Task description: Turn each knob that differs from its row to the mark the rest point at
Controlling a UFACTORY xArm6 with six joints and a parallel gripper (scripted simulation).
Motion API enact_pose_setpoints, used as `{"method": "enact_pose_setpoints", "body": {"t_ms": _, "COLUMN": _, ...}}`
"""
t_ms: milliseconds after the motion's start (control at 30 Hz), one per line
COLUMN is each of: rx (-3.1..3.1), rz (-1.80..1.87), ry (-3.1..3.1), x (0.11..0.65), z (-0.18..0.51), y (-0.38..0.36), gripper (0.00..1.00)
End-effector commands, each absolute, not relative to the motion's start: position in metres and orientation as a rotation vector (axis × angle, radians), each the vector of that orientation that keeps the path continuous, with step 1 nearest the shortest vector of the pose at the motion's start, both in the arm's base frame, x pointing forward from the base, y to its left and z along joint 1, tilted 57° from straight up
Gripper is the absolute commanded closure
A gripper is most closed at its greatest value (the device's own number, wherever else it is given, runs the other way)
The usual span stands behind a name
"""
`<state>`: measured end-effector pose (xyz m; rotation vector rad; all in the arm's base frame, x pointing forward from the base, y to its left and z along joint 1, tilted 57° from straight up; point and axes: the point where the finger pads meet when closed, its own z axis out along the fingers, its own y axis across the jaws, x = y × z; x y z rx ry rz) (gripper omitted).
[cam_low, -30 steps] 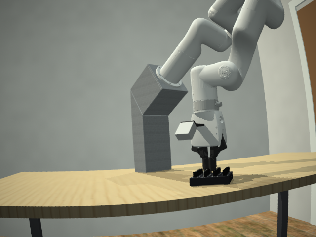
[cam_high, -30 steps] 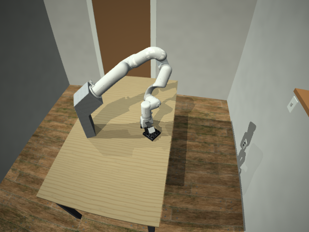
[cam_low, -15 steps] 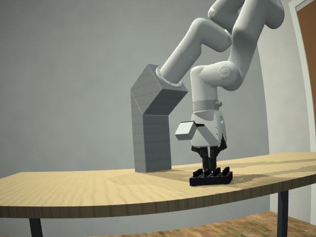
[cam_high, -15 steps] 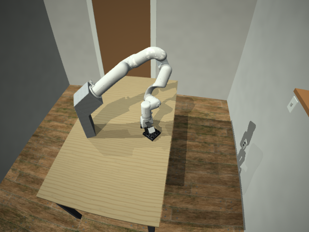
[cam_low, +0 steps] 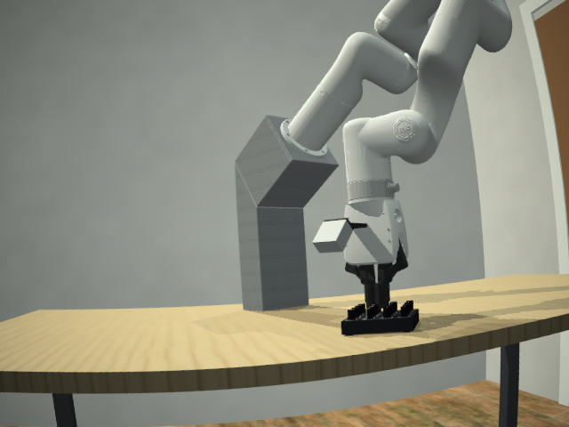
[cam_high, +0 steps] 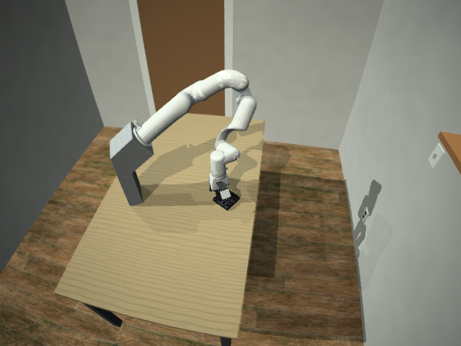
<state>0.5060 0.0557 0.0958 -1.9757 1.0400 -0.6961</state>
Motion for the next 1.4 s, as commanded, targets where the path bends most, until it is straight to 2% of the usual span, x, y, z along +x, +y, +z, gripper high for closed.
{"method": "enact_pose_setpoints", "body": {"t_ms": 0, "rx": -1.947, "rz": -0.673, "ry": 1.080, "x": 0.5060, "z": 0.0962, "y": 0.0554, "gripper": 0.92}}
{"method": "enact_pose_setpoints", "body": {"t_ms": 1367, "rx": -1.361, "rz": -0.243, "ry": 1.673, "x": 0.5060, "z": 0.0962, "y": 0.0554, "gripper": 0.92}}
